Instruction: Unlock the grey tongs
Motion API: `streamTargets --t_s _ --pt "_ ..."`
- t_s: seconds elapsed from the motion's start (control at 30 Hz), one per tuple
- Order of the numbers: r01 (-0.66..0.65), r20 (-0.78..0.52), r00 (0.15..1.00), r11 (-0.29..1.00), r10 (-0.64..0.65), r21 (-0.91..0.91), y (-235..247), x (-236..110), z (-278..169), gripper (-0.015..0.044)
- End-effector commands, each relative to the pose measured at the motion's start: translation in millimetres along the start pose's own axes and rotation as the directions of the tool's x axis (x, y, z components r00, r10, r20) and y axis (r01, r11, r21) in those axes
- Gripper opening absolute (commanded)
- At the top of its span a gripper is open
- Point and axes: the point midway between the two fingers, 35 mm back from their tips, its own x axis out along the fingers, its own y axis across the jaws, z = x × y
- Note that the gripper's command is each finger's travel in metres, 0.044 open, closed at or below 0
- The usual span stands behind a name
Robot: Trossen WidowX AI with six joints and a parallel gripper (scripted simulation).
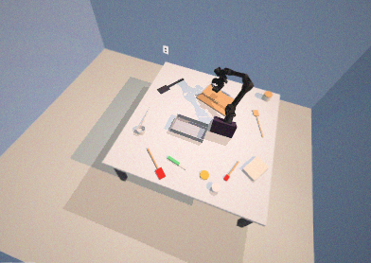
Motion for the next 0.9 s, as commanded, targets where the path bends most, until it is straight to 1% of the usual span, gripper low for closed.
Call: streamTargets --t_s 0.0,0.2,0.4,0.63,0.87 --pt "-0.032 0.054 0.998 0.998 0.03 0.045 -1.6 -2.2 -4.2 -0.015" --pt "-0.114 0.171 0.981 0.986 0.093 0.12 -2.2 -1.5 -7.0 -0.015" --pt "-0.178 0.301 0.946 0.969 0.121 0.169 -5.0 -4.9 -7.9 -0.015" --pt "-0.226 0.454 0.883 0.955 0.118 0.191 -9.9 -13.5 -8.0 -0.015" --pt "-0.246 0.597 0.797 0.951 0.089 0.187 -15.4 -26.9 -9.0 -0.015"
